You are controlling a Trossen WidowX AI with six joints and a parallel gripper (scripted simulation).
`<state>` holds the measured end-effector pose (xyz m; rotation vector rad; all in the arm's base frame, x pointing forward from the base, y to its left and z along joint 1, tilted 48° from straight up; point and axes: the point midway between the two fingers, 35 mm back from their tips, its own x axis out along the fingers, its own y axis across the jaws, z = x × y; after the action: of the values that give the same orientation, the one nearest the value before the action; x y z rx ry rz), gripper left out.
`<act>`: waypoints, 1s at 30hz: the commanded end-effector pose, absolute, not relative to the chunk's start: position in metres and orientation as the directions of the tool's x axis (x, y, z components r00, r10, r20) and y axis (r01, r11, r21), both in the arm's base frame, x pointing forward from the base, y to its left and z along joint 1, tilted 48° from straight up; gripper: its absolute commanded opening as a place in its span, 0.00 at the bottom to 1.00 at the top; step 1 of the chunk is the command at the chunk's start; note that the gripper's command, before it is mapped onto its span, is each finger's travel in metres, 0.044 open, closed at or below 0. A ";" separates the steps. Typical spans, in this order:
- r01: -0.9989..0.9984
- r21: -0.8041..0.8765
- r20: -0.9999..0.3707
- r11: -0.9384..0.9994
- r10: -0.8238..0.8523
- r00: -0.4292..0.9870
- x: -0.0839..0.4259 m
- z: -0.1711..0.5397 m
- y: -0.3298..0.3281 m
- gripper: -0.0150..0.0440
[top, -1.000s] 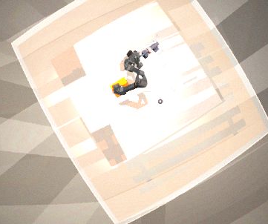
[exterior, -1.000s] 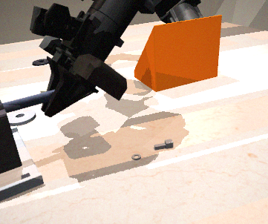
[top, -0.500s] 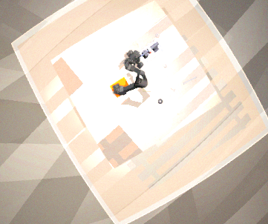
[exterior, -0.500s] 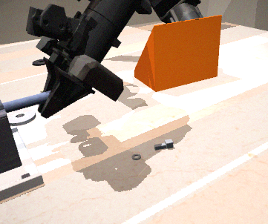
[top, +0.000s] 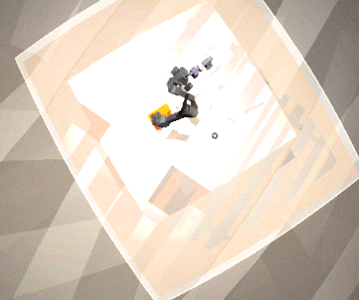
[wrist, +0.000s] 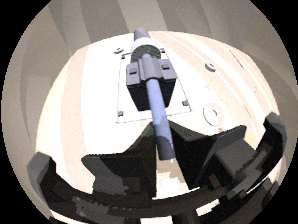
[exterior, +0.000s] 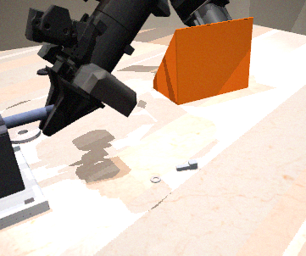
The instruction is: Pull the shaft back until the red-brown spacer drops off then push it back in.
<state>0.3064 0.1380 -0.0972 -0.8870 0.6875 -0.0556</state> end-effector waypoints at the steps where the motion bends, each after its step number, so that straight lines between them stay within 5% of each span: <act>1: -0.233 -0.729 -0.531 0.644 -0.316 0.787 0.309 -0.098 0.139 0.25; 30: -0.232 -0.729 -0.530 0.644 -0.316 0.787 0.318 -0.098 0.142 0.25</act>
<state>0.3160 0.1407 -0.0978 -0.8861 0.6872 -0.0546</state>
